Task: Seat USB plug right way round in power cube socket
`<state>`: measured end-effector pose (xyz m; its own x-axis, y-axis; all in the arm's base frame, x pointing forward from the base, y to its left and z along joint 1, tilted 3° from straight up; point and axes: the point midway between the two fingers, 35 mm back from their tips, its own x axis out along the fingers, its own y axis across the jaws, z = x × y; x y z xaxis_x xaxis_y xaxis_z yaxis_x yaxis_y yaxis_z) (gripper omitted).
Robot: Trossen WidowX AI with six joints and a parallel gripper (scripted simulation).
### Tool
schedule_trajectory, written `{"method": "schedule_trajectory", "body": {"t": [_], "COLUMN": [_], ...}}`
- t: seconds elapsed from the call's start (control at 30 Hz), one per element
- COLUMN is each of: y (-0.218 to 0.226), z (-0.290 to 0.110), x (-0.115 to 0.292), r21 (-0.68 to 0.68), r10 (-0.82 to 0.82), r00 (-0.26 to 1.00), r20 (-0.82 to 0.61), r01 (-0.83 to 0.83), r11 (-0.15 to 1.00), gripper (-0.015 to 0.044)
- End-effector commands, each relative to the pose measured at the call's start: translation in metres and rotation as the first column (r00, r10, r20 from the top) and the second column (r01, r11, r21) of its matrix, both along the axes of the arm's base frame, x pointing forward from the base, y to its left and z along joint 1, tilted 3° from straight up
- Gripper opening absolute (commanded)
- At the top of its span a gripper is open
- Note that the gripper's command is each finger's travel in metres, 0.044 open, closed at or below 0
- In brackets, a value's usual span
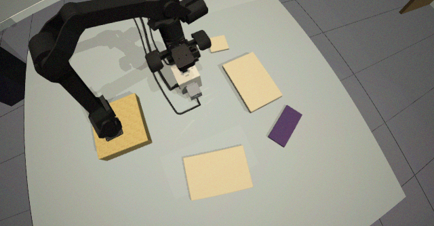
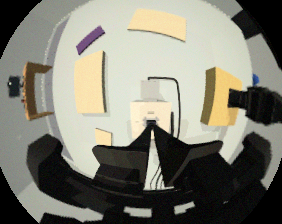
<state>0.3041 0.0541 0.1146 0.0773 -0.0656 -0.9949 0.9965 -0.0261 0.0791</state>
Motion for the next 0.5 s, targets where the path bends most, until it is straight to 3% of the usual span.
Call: {"method": "schedule_trajectory", "body": {"t": [0.0, 0.33, 0.47], "y": [0.0001, 0.0001, 0.0], "z": [-0.0021, -0.0021, -0.0001], "x": [0.0005, 0.0005, -0.0001], "r21": [-0.001, -0.001, 0.0], "r10": [-0.004, -0.004, 0.0], "r00": [1.0, 1.0, 1.0], "r20": [0.0, 0.0, 0.0], "r01": [0.004, 0.004, 0.0], "r11": [1.0, 1.0, 1.0], "gripper": [0.0, 0.0, 0.0095]}}
